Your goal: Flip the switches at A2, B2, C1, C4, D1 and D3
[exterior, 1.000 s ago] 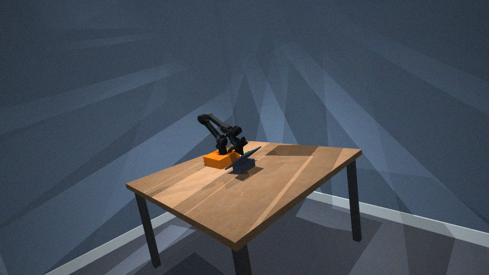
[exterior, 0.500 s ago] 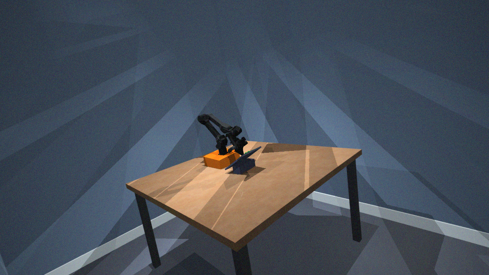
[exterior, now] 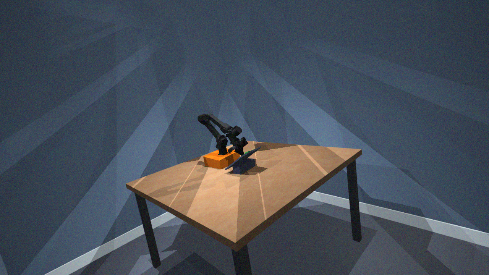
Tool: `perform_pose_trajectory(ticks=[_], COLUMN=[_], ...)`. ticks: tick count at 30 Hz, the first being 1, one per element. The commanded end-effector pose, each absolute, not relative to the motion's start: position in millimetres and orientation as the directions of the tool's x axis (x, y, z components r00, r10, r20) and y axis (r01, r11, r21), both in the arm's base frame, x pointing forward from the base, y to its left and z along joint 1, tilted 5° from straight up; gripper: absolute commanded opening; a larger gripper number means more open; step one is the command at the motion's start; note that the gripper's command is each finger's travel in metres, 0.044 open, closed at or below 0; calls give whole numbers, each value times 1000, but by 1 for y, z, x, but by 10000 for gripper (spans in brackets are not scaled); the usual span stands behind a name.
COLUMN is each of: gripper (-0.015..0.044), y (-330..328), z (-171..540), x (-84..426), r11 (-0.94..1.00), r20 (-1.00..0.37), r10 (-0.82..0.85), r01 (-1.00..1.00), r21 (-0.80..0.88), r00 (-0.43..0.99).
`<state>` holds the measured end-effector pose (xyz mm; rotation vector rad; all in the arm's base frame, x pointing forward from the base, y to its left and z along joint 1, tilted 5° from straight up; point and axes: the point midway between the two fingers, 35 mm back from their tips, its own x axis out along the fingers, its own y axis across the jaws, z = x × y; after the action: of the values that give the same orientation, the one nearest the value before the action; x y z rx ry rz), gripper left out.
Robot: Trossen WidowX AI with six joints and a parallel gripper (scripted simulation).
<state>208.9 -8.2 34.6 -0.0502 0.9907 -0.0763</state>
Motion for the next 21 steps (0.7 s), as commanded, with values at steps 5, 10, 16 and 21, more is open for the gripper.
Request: perform_pose_trajectory(ticks=[5,10,16,21], gripper=[0,0,0,0], y=[-8,-8,-8,-8], z=[33,33,32,31], x=[209,210,210,211], r11=[997,997,997,997], r20=[-834,-834,-834,-834], r10=[-82,-82,-82,-82], r01=[35,35,35,35], r21=[-75,-75,-75,-75], r00=[546,546,546,546])
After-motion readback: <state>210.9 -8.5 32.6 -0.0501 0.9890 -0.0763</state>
